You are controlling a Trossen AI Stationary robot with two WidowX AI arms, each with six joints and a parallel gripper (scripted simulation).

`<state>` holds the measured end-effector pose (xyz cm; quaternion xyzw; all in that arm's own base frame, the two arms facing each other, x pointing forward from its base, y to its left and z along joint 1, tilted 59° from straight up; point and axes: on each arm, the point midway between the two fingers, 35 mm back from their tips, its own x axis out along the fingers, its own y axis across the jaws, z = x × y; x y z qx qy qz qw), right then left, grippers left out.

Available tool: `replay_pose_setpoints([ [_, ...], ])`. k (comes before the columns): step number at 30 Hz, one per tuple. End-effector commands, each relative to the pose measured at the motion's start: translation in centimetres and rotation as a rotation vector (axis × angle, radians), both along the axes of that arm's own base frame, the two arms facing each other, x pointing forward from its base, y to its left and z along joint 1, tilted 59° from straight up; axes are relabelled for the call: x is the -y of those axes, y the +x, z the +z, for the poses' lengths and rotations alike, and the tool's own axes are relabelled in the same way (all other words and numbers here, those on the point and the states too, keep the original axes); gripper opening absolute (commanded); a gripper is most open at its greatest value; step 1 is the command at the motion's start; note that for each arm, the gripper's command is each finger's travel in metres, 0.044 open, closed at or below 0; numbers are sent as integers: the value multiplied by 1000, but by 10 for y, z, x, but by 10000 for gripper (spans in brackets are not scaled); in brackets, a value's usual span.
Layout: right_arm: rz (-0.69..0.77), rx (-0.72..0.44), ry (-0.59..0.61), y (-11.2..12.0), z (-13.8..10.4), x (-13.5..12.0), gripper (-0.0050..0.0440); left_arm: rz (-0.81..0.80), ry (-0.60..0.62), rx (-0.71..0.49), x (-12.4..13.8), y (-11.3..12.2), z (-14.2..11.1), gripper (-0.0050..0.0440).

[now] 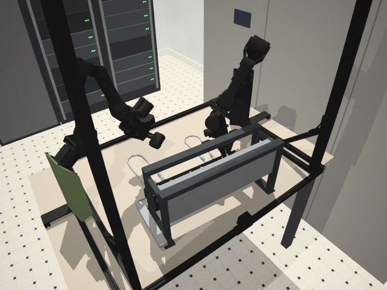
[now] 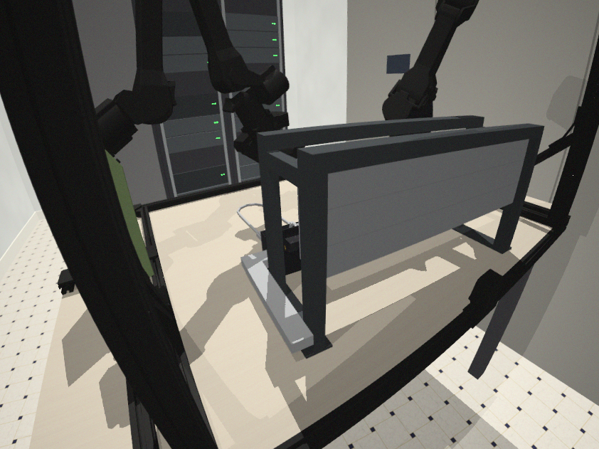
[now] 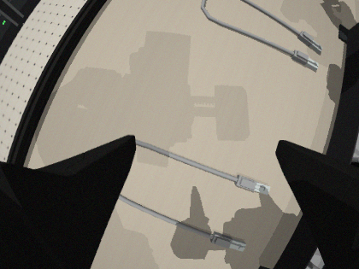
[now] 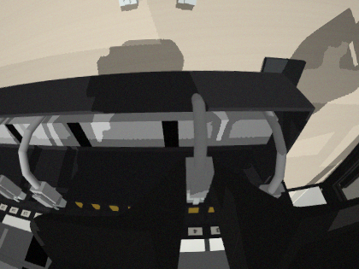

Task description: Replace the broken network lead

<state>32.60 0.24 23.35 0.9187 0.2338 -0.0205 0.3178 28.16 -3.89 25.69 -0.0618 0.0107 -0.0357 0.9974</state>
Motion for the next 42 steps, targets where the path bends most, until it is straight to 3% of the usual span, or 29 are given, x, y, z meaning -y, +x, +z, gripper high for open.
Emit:
replay_pose_setpoints([
  [1, -1, -2, -1, -1, -2, 1, 55, 0, 0, 0, 0, 0, 0, 440],
  [3, -1, -2, -1, -1, -2, 1, 55, 0, 0, 0, 0, 0, 0, 440],
  [4, -1, -1, 0, 0, -1, 0, 55, 50, -210, -114, -12, -28, -24, 176],
  [20, -1, -1, 0, 0, -1, 0, 55, 50, -210, -114, -12, -28, -24, 176],
  [21, -1, -1, 0, 0, -1, 0, 55, 98, -416, -228, -24, -56, -48, 176],
  [37, -1, -1, 0, 0, -1, 0, 55, 98, -416, -228, -24, -56, -48, 176],
  [38, -1, -1, 0, 0, -1, 0, 55, 150, -622, -340, -37, -83, -71, 176],
  [42, -1, -1, 0, 0, -1, 0, 55, 150, -622, -340, -37, -83, -71, 176],
])
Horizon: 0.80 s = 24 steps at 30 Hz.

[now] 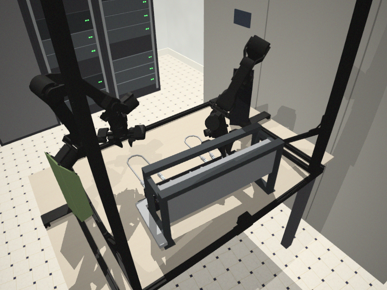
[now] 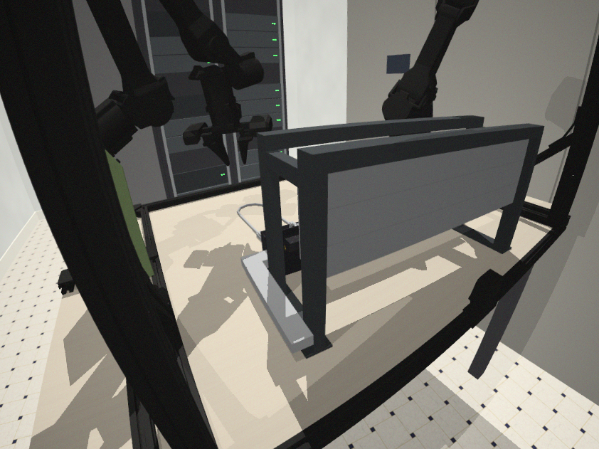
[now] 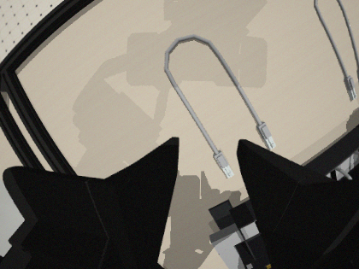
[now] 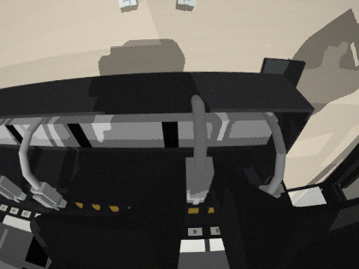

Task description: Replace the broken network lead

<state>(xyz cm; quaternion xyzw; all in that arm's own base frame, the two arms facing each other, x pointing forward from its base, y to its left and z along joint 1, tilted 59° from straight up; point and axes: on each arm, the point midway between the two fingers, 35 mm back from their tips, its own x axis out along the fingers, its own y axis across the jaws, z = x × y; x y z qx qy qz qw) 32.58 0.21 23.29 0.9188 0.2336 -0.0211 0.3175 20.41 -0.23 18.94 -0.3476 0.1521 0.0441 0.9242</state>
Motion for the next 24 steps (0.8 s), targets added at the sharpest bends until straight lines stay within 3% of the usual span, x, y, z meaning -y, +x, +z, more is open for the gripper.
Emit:
replay_pose_setpoints([
  [1, 0, 0, 0, 0, 0, 0, 55, 6, -44, -18, 0, -6, -4, 176],
  [12, 0, 0, 0, 0, 0, 0, 55, 6, -44, -18, 0, -6, -4, 176],
  [13, 0, 0, 0, 0, 0, 0, 55, 57, -250, -130, -13, -33, -28, 176],
  [24, 0, 0, 0, 0, 0, 0, 55, 57, -250, -130, -13, -33, -28, 176],
])
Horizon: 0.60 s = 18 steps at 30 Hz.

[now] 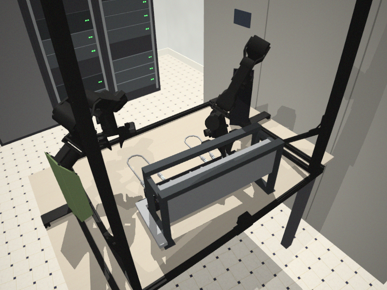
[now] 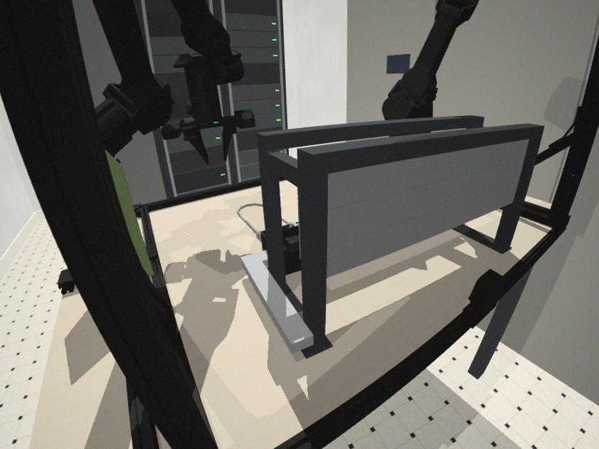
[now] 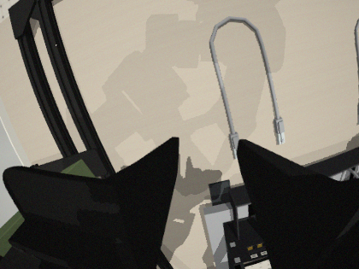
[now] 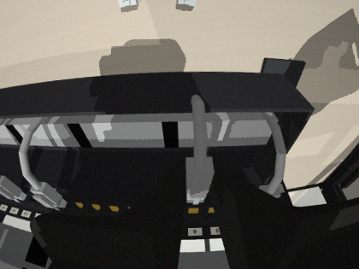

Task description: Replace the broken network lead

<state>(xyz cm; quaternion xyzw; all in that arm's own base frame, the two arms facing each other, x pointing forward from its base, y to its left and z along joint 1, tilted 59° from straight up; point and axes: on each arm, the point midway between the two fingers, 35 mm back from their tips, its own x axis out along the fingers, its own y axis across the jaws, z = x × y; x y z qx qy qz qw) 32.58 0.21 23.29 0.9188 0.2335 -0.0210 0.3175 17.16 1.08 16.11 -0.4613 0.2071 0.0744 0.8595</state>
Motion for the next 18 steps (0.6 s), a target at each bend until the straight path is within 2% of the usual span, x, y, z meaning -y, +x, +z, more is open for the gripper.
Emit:
replay_pose_setpoints([
  [1, 0, 0, 0, 0, 0, 0, 55, -1, 1, 3, 0, -1, 1, 176],
  [5, 0, 0, 0, 0, 0, 0, 55, -1, 1, 3, 0, -1, 1, 176],
  [6, 0, 0, 0, 0, 0, 0, 55, 52, -214, -109, -12, -29, -23, 176],
  [18, 0, 0, 0, 0, 0, 0, 55, 52, -214, -109, -12, -29, -23, 176],
])
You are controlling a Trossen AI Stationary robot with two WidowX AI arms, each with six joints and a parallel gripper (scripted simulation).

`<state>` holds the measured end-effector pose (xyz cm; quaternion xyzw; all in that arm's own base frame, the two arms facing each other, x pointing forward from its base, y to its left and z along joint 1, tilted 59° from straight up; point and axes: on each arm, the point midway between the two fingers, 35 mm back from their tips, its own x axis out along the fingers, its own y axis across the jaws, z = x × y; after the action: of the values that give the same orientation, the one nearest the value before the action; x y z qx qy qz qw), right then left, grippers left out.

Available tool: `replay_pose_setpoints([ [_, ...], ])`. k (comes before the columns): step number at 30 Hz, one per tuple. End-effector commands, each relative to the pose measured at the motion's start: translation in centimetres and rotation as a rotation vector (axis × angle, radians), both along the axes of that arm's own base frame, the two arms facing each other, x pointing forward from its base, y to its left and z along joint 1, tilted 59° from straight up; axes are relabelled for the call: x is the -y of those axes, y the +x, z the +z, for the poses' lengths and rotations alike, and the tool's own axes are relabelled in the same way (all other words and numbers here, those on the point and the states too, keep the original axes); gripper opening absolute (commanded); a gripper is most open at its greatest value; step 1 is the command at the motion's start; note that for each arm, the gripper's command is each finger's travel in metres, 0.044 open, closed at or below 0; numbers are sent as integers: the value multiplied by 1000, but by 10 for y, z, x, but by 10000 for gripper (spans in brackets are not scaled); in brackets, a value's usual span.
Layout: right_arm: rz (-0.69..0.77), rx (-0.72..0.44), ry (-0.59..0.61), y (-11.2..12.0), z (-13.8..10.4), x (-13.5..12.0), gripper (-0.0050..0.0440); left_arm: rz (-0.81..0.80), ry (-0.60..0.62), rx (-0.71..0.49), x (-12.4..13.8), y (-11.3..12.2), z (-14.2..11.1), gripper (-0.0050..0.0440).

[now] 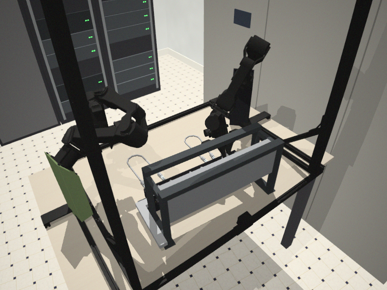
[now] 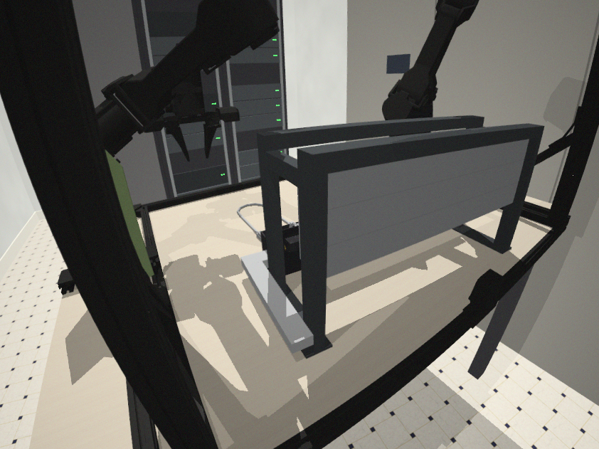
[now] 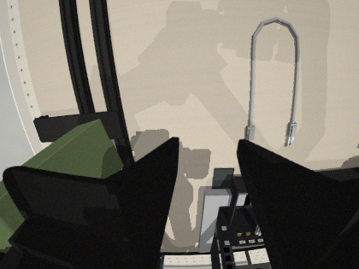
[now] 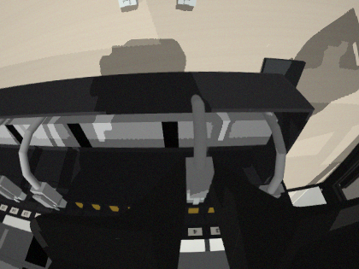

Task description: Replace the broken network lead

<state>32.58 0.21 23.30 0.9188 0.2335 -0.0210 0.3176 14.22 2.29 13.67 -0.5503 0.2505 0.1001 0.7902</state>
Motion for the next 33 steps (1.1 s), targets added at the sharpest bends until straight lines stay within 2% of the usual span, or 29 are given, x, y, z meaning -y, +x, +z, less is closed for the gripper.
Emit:
replay_pose_setpoints([
  [1, 0, 0, 0, 0, 0, 0, 55, 1, 0, 5, 0, 0, 2, 176],
  [4, 0, 0, 0, 0, 0, 0, 55, 1, 0, 5, 0, 0, 2, 176],
  [5, 0, 0, 0, -18, -21, 29, 55, 2, -1, 2, 0, 0, 1, 176],
  [33, 4, 1, 1, -22, -27, 37, 55, 2, -1, 2, 0, 0, 1, 176],
])
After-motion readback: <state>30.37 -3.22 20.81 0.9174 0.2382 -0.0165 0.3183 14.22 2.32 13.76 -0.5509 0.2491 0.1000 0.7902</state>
